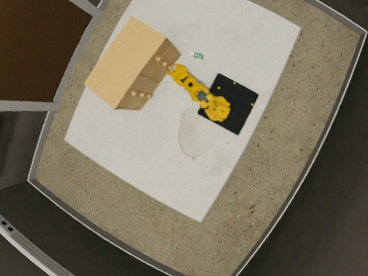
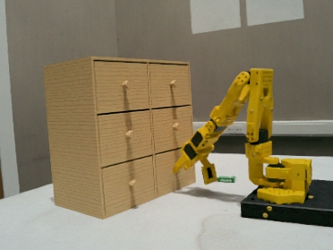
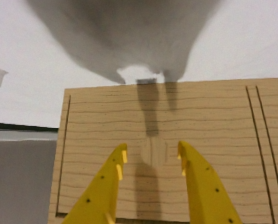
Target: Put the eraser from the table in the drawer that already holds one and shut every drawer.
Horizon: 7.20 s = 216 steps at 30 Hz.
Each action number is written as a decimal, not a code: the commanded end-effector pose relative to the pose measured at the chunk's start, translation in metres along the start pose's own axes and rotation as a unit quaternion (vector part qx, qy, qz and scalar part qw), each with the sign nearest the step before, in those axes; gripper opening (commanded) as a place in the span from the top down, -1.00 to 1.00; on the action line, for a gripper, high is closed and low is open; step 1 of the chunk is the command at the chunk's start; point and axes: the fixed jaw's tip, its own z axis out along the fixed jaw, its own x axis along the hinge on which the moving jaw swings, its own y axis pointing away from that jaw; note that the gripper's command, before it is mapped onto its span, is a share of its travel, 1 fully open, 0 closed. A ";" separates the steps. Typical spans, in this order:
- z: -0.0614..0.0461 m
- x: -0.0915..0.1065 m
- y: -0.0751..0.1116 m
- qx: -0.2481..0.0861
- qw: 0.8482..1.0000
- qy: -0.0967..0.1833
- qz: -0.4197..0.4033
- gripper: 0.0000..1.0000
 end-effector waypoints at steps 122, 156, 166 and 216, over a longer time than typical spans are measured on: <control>0.001 -0.005 -0.003 0.005 1.000 0.003 -0.007 0.57; 0.001 -0.007 -0.004 0.005 1.000 0.003 -0.007 0.57; 0.001 -0.007 -0.004 0.005 1.000 0.003 -0.007 0.60; 0.000 -0.007 -0.004 0.005 1.000 0.003 -0.007 1.00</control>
